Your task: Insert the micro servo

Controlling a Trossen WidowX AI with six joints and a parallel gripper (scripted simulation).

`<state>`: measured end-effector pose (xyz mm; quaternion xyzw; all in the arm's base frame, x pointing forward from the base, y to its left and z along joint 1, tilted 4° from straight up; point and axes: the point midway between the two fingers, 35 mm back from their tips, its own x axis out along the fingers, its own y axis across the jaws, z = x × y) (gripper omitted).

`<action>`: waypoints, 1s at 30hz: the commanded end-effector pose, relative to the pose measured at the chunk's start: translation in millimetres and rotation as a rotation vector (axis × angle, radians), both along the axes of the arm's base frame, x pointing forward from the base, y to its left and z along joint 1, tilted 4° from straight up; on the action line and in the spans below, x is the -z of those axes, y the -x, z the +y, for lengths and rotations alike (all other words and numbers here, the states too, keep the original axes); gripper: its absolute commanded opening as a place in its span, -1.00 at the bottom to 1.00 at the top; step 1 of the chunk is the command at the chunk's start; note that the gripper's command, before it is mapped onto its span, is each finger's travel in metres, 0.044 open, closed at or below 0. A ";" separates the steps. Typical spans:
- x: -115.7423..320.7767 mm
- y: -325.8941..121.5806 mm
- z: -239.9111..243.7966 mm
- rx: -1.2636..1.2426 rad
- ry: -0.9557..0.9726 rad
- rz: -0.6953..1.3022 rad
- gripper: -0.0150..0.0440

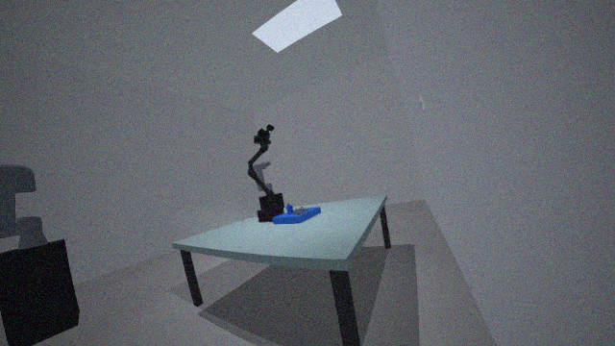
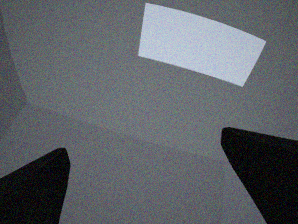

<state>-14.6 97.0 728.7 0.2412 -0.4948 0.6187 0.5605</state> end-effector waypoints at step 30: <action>69.0 -148.1 78.9 0.598 0.273 0.184 1.00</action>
